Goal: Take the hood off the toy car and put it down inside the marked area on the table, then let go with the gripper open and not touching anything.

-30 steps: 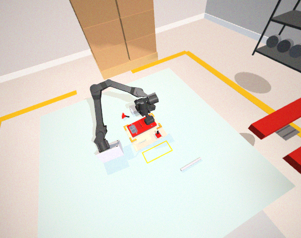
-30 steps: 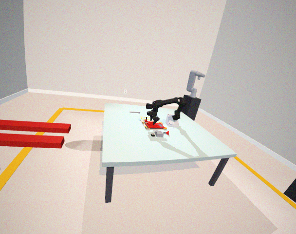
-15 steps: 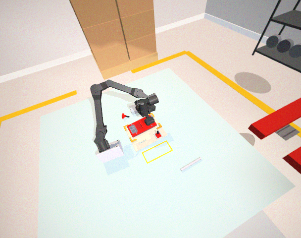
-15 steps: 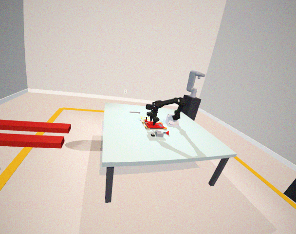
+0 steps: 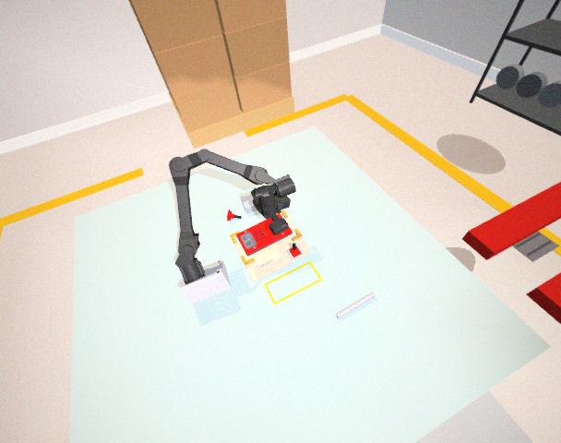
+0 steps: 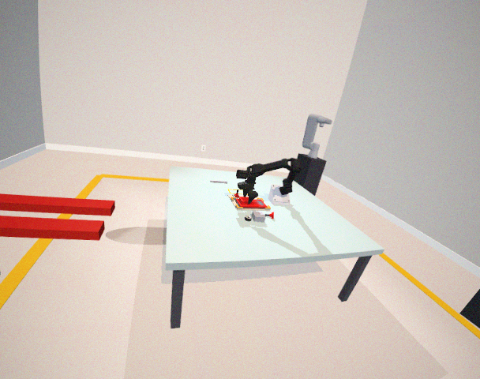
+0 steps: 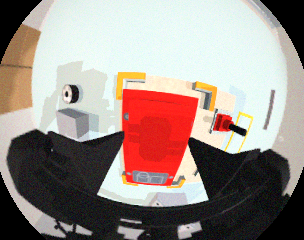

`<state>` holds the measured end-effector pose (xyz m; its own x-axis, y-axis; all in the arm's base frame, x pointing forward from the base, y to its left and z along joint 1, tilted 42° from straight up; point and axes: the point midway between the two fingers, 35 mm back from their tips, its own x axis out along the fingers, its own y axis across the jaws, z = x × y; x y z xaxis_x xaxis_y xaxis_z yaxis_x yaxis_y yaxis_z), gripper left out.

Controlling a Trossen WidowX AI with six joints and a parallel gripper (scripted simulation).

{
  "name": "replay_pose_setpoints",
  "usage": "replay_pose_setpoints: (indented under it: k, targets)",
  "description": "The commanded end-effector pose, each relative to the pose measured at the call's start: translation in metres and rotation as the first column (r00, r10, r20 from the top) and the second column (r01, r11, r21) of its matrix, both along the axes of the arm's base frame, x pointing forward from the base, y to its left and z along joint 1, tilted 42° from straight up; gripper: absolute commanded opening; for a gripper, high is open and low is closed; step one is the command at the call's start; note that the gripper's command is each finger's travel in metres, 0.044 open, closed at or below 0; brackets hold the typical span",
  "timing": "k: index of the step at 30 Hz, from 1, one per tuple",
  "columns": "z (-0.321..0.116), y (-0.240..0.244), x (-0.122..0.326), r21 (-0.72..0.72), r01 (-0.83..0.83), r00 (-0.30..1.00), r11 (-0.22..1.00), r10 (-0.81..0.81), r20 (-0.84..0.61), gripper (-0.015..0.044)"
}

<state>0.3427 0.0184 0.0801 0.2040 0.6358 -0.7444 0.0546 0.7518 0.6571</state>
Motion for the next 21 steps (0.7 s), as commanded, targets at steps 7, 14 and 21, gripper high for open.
replay_pose_setpoints:
  k: [7, 14, 21]
  targets:
    - [-0.0007, 0.0006, 0.0002, 0.0, 0.0, 1.0, 1.0, 0.0, 0.0, 0.0328]
    - [-0.0007, 0.0006, 0.0002, 0.0, 0.0, 1.0, 1.0, 0.0, 0.0, 0.0282]
    - [0.0009, -0.0008, -0.0002, 0.0, 0.0, 1.0, 1.0, 0.0, 0.0, 0.0117]
